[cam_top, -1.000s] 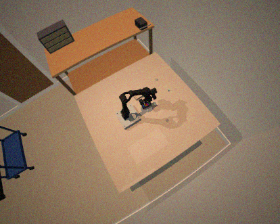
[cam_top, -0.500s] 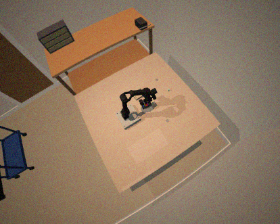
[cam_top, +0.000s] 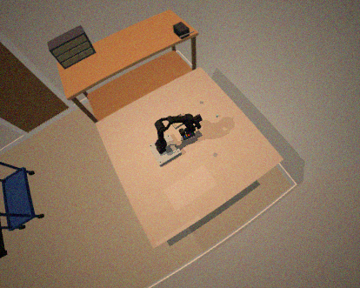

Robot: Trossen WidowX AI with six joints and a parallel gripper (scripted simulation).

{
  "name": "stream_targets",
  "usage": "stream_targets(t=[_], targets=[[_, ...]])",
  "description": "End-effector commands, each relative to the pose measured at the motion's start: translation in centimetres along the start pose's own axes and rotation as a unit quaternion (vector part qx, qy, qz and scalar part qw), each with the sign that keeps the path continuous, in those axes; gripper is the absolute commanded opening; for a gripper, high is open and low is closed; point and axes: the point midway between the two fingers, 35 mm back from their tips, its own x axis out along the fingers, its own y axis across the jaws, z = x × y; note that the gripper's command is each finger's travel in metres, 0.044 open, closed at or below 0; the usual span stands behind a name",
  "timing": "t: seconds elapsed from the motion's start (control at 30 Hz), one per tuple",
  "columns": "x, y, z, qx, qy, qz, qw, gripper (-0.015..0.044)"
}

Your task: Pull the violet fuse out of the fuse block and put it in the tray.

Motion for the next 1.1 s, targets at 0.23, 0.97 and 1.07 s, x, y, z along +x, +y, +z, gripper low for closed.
stream_targets(t=[0.23, 0.97, 1.07], targets=[[0.7, 0.1, -0.1, -0.002, 0.002, 0.001, 1.000, 0.0069], [1.7, 0.1, -0.1, -0.002, 0.002, 0.001, 1.000, 0.0069], [1.6, 0.1, -0.1, 0.000, 0.000, 0.002, 1.000, 0.0062]])
